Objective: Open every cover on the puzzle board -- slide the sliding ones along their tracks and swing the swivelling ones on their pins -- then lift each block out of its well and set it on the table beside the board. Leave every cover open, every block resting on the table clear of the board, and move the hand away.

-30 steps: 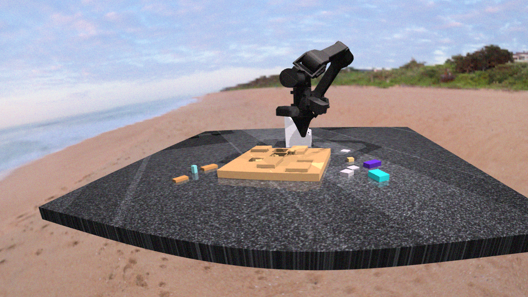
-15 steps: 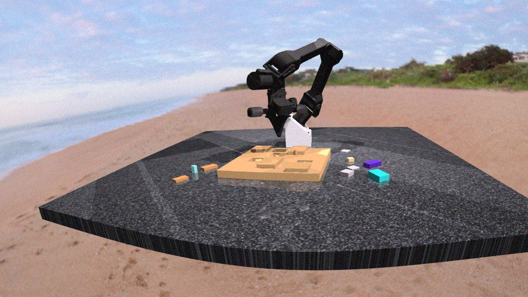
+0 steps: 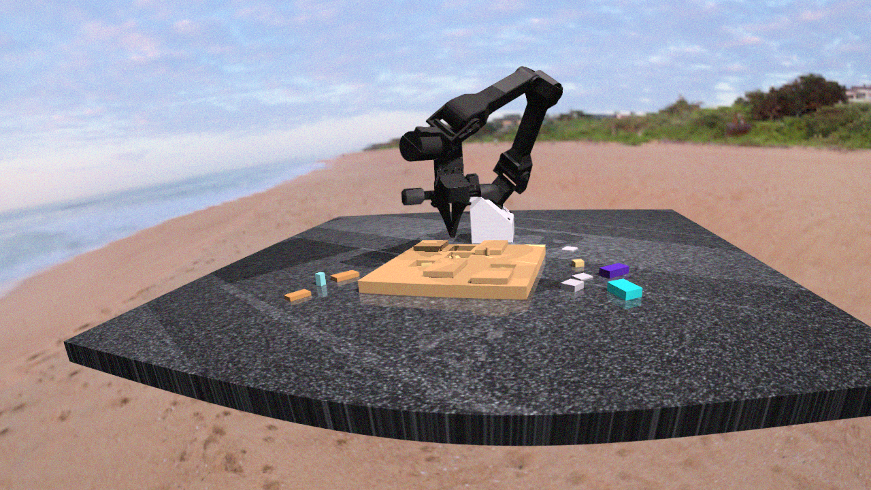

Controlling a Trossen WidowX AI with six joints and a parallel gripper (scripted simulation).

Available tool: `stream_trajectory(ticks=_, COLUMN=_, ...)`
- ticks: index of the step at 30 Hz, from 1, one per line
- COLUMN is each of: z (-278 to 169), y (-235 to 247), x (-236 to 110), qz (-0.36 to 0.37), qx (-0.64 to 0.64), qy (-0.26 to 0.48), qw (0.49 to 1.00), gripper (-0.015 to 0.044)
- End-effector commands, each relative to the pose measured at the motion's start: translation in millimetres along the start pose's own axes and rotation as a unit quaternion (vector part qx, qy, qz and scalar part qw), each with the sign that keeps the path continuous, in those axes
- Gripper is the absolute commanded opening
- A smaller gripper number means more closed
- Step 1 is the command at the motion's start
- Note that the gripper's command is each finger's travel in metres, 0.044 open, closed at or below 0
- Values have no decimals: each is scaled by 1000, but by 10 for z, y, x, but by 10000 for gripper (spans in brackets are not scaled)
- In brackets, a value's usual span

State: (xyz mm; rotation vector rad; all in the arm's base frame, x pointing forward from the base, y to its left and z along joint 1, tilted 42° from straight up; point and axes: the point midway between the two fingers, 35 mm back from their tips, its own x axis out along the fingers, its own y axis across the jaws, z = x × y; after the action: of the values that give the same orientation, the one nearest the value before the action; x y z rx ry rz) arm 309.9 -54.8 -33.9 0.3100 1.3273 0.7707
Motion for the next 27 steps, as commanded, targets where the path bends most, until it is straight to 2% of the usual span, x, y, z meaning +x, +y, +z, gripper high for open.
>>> stream_trajectory(ticks=1, z=-40, y=21, x=178, qz=6, qx=6, qy=3, qw=1000, gripper=0)
stream_trajectory(ticks=4, z=-45, y=25, x=285, qz=6, qx=6, qy=3, qw=1000, gripper=0)
stream_trajectory(ticks=27, z=-41, y=39, x=414, qz=7, qx=6, qy=2, qw=1000, gripper=0)
